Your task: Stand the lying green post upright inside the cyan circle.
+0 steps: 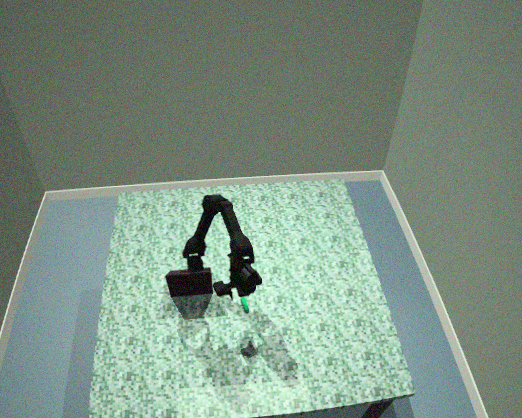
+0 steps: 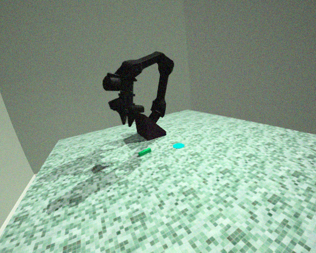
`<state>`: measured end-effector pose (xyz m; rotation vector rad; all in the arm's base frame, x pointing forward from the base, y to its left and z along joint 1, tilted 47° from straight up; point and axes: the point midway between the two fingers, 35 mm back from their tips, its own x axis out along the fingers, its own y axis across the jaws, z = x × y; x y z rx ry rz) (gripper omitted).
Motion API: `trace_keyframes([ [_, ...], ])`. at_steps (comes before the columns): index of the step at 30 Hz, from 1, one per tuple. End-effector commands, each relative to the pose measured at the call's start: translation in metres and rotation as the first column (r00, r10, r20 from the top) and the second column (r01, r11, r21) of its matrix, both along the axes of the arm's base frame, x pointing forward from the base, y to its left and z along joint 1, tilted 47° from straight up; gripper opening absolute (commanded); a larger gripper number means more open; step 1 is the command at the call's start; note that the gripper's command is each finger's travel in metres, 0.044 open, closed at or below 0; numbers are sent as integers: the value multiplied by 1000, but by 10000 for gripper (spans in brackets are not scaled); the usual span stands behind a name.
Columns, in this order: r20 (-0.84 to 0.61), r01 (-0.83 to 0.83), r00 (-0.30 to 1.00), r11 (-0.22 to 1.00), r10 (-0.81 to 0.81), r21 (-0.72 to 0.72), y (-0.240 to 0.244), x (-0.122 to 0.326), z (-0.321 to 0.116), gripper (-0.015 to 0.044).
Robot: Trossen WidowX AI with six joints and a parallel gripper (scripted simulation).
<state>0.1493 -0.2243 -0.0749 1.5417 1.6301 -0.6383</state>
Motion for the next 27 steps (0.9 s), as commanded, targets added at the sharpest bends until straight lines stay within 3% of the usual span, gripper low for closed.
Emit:
trace_keyframes([
  [1,-15,71,997,989,-69,131,25,31,2,233],
  [11,-26,95,995,980,-92,174,35,41,3,233],
  [22,-24,95,995,980,-92,176,108,54,-70,233],
  [27,-23,94,996,979,-92,179,119,53,-78,233],
])
